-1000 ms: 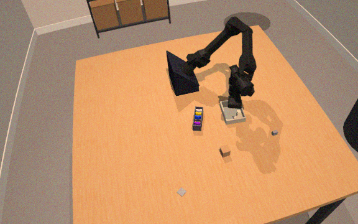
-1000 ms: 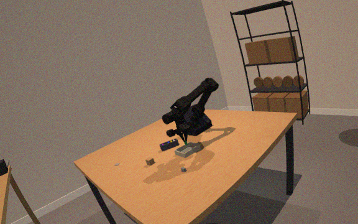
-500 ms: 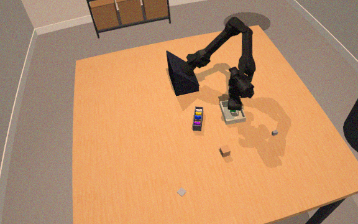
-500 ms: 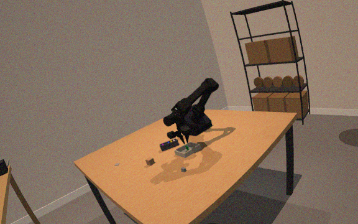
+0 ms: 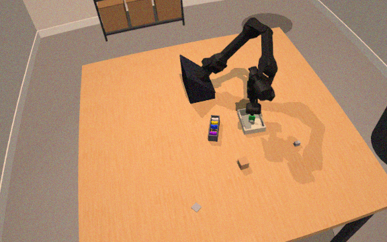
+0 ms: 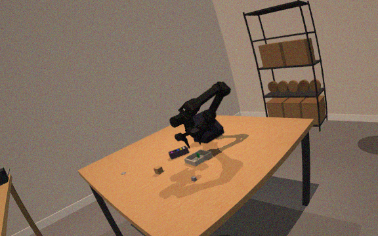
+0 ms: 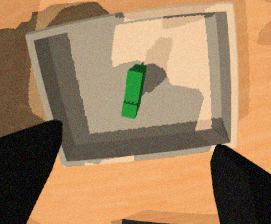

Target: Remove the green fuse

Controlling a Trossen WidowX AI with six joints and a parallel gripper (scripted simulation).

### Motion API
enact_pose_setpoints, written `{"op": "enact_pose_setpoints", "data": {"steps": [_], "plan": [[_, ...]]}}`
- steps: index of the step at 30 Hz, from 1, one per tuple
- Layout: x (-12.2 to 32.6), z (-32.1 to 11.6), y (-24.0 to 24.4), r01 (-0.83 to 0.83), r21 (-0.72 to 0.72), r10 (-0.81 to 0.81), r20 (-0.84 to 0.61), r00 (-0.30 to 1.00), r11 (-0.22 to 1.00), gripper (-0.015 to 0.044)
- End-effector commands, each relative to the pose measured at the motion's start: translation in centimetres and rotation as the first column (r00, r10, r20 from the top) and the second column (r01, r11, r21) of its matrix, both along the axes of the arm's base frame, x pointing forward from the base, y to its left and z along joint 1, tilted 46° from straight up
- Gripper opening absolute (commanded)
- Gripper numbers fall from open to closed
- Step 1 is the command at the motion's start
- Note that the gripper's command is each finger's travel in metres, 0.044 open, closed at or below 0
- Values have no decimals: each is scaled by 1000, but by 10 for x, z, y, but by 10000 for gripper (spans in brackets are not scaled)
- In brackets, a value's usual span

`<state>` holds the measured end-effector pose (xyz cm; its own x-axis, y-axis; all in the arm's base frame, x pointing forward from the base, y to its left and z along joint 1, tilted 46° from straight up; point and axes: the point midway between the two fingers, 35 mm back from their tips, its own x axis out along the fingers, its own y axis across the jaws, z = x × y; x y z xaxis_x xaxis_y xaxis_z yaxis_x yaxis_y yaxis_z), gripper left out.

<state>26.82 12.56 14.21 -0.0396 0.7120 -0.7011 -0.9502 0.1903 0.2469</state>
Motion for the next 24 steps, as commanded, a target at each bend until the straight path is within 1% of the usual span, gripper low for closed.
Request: {"op": "enact_pose_setpoints", "data": {"steps": [1,24], "plan": [[-1,6,-3,-6,6,6,1,1000,1000,330],[-1,3,-3,-5,0,5,-5,1000,1000,330]]}}
